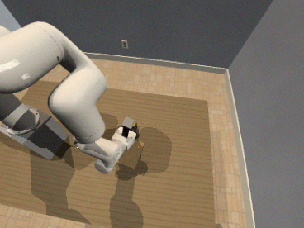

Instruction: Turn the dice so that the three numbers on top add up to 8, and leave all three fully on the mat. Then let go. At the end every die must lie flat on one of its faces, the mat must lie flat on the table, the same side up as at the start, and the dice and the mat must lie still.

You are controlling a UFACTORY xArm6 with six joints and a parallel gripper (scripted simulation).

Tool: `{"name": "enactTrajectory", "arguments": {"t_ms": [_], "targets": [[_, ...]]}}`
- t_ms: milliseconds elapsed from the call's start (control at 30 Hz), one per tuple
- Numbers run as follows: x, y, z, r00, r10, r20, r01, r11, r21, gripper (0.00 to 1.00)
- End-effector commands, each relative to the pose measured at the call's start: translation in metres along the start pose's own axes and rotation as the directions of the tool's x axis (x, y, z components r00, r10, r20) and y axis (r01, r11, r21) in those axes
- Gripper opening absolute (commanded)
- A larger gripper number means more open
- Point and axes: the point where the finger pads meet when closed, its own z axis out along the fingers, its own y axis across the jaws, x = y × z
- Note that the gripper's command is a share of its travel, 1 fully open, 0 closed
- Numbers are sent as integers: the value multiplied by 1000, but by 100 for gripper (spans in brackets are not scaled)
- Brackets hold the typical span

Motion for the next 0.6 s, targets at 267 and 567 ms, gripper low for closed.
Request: {"name": "enactTrajectory", "arguments": {"t_ms": [267,567], "targets": [[1,1,0,1000,-2,-1,2,1000,-1,15],[1,1,0,1000,-2,-1,2,1000,-1,23]]}}
